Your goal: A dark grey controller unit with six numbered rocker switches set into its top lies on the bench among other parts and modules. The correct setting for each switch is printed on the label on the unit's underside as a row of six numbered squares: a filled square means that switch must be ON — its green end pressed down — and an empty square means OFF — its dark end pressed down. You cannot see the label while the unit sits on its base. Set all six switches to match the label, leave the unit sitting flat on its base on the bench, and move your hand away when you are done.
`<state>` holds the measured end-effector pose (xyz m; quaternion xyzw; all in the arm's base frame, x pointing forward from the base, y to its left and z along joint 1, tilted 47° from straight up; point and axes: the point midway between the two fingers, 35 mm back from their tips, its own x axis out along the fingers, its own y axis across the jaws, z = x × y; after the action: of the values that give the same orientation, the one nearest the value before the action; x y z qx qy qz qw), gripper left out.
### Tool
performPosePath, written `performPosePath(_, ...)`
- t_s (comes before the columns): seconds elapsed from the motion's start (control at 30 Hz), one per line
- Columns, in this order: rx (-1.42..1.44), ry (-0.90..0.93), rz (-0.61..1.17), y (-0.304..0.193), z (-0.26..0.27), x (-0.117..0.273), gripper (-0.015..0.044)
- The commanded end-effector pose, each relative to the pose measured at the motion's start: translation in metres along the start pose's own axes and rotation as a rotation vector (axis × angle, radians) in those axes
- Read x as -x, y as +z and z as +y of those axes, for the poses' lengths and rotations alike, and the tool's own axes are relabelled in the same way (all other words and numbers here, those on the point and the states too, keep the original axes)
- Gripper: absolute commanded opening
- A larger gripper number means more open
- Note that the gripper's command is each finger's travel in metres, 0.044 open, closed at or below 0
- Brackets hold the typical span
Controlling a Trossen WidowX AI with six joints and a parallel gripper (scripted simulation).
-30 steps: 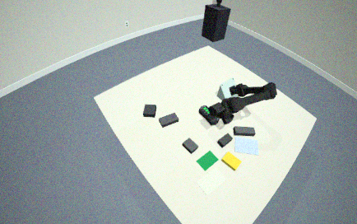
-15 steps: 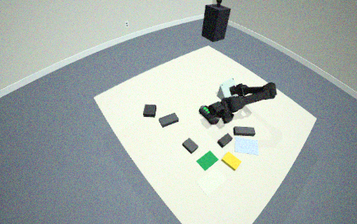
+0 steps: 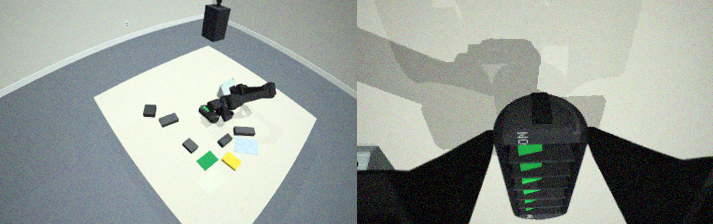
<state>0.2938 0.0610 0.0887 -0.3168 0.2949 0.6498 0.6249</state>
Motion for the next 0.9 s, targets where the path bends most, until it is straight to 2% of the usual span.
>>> performPosePath(0.0,-0.001,-0.006,-0.005,-0.003,-0.001,0.004,0.0336)
performPosePath(0.87,-0.001,-0.006,-0.057,-0.018,-0.001,0.02,0.0336)
